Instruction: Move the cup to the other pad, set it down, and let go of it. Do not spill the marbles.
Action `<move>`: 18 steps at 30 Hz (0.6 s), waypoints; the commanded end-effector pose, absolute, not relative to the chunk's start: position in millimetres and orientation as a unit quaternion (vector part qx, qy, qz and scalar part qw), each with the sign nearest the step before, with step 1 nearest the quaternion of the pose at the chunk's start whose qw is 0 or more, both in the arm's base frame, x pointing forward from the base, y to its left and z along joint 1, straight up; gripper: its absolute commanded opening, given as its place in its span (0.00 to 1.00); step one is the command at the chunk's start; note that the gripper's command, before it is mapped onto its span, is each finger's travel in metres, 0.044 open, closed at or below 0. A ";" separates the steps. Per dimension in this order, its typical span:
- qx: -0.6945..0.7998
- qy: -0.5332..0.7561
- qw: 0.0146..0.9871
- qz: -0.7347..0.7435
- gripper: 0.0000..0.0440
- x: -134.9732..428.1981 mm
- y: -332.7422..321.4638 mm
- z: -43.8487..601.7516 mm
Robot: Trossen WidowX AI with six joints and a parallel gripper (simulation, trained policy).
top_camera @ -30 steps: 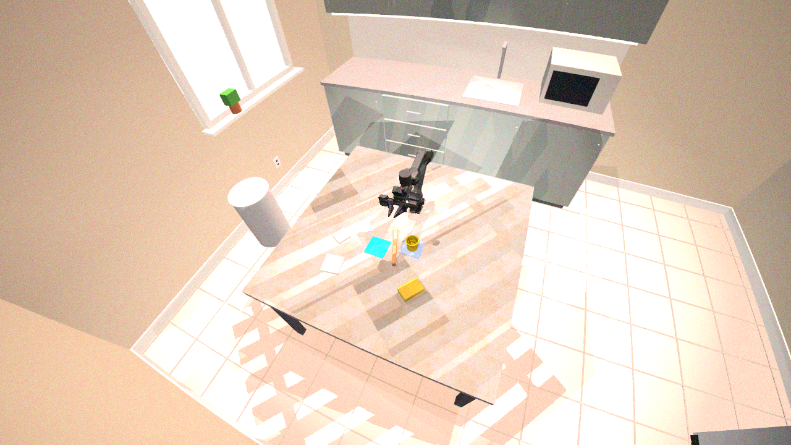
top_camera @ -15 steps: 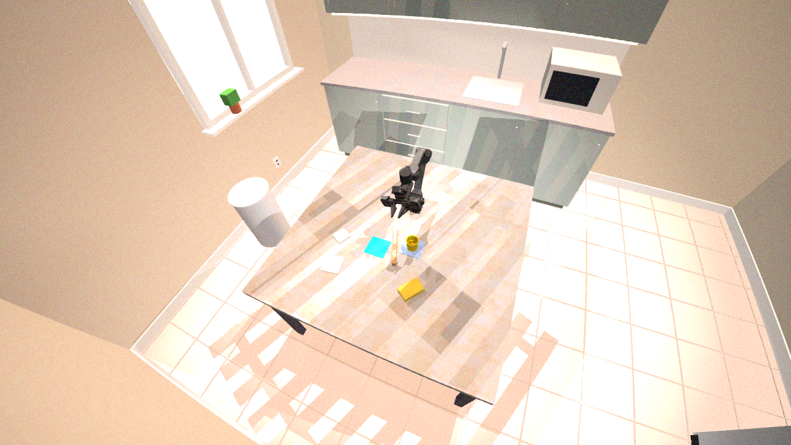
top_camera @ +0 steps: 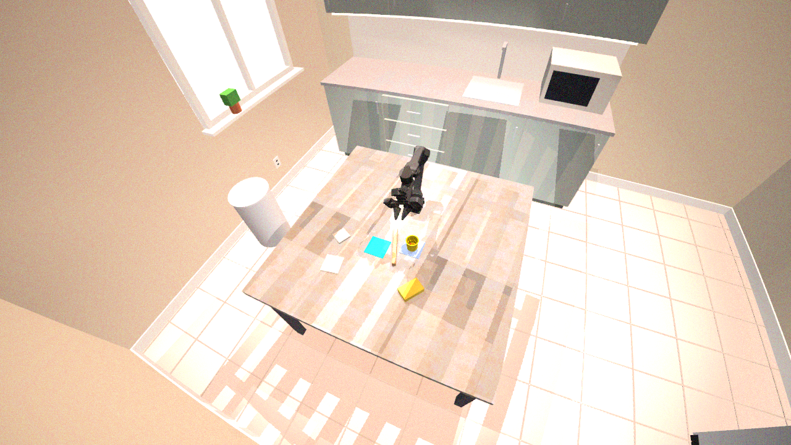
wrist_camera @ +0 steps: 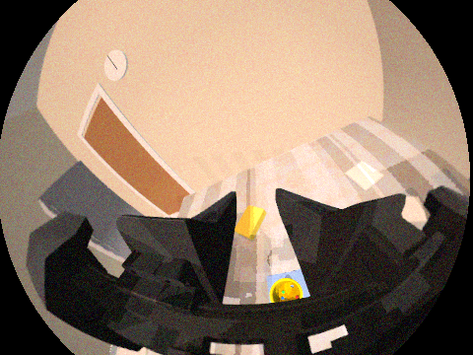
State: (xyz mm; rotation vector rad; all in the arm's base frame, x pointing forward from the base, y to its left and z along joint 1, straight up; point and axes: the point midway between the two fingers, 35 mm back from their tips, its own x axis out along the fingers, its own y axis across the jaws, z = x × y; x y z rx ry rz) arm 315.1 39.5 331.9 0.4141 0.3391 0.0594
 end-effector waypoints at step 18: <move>0.334 0.303 0.893 -0.009 0.41 317.1 65.3 322.7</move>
